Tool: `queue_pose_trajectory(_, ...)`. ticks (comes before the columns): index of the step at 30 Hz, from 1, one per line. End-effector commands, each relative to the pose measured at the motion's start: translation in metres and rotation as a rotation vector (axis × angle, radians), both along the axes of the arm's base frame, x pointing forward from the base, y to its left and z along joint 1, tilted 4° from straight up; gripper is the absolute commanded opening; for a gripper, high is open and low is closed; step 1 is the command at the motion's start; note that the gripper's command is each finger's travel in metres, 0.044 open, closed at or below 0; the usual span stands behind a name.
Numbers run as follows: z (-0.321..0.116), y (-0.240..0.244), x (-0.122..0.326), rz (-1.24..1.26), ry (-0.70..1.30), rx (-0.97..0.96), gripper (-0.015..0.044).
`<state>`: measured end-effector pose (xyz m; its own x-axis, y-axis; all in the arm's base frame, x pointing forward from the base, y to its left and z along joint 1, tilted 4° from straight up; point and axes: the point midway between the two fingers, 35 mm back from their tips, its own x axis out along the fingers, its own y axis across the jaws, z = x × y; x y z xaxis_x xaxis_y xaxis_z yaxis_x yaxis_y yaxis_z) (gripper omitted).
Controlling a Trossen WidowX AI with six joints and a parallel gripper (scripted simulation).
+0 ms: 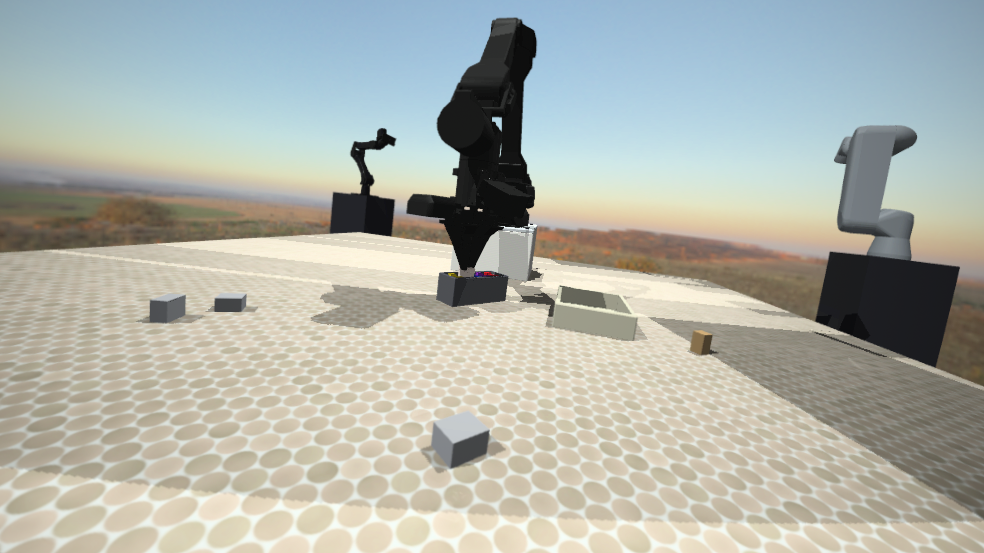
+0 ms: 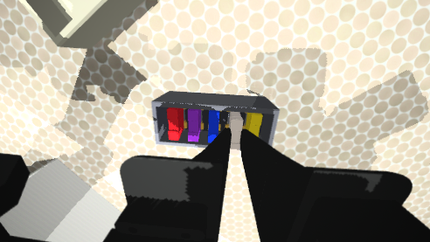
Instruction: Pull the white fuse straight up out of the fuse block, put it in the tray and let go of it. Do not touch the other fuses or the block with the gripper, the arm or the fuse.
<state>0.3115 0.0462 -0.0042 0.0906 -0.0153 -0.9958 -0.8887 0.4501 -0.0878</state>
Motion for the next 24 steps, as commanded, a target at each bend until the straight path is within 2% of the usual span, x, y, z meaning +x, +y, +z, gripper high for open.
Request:
queue_pose_trajectory(1, 0.003, 0.0, 0.0, -0.001, -0.001, -0.001, 0.0)
queue_pose_trajectory(24, 0.014, 0.0, -0.001, -0.002, -0.001, -0.002, 0.0)
